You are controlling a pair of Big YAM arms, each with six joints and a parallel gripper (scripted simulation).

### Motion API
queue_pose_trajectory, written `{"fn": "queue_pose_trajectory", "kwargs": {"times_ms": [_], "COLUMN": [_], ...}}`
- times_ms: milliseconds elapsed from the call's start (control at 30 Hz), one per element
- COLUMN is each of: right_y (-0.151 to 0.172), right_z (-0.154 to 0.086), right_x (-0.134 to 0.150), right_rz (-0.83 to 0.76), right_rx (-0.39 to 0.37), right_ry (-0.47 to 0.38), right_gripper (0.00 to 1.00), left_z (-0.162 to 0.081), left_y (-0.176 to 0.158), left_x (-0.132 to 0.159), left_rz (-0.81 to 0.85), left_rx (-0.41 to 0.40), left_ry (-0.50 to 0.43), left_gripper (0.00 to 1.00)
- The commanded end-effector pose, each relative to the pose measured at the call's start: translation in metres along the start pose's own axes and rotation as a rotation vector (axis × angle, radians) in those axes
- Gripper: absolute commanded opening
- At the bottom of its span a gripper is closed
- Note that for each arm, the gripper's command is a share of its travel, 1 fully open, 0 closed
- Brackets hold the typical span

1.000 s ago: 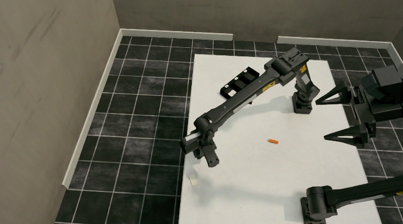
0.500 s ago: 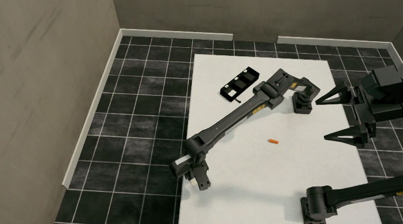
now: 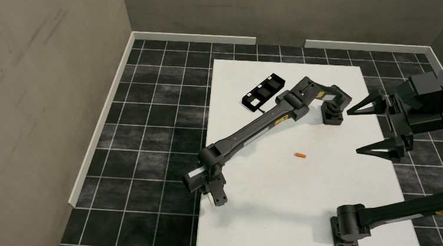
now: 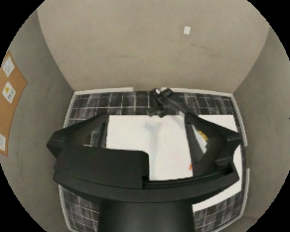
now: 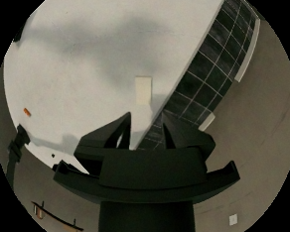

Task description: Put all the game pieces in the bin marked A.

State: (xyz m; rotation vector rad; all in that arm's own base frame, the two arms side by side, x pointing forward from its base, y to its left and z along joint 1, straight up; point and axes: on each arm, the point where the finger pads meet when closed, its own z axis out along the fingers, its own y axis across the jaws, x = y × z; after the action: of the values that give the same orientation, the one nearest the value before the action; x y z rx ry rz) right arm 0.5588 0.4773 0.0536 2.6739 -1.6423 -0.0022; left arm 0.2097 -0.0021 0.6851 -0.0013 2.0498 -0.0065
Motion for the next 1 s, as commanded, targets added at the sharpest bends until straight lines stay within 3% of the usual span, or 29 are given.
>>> {"fn": "queue_pose_trajectory", "kwargs": {"times_ms": [0,33,167,267,400,533,967], "right_y": [-0.009,-0.002,-0.004,-0.001,0.002,0.005,-0.006], "right_z": [-0.050,-0.035,-0.030,-0.010,-0.024,-0.010,-0.012], "right_x": [-0.015,-0.013,0.004,0.003,-0.005,-0.005,-0.012], "right_rz": [-0.004,-0.005,0.011,0.004,-0.004,-0.004,-0.003], "right_rx": [0.079,0.051,0.053,0.028,0.049,0.021,0.038], "right_ry": [-0.020,-0.013,-0.012,-0.006,-0.012,-0.005,-0.009], "right_gripper": [0.39,0.39,0.39,0.39,0.39,0.39,0.39], "left_z": [-0.016,-0.016,-0.016,-0.016,-0.016,-0.016,-0.016], "left_y": [0.002,0.002,0.002,0.002,0.002,0.002,0.002], "left_x": [-0.006,-0.006,-0.006,-0.006,-0.006,-0.006,-0.006], "left_rz": [0.004,0.004,0.004,0.004,0.004,0.004,0.004], "left_rx": [-0.004,-0.004,-0.004,-0.004,-0.004,-0.004,-0.004], "left_ry": [-0.030,-0.030,-0.030,-0.030,-0.030,-0.030,-0.030], "left_gripper": [1.00,1.00,1.00,1.00,1.00,1.00,1.00]}}
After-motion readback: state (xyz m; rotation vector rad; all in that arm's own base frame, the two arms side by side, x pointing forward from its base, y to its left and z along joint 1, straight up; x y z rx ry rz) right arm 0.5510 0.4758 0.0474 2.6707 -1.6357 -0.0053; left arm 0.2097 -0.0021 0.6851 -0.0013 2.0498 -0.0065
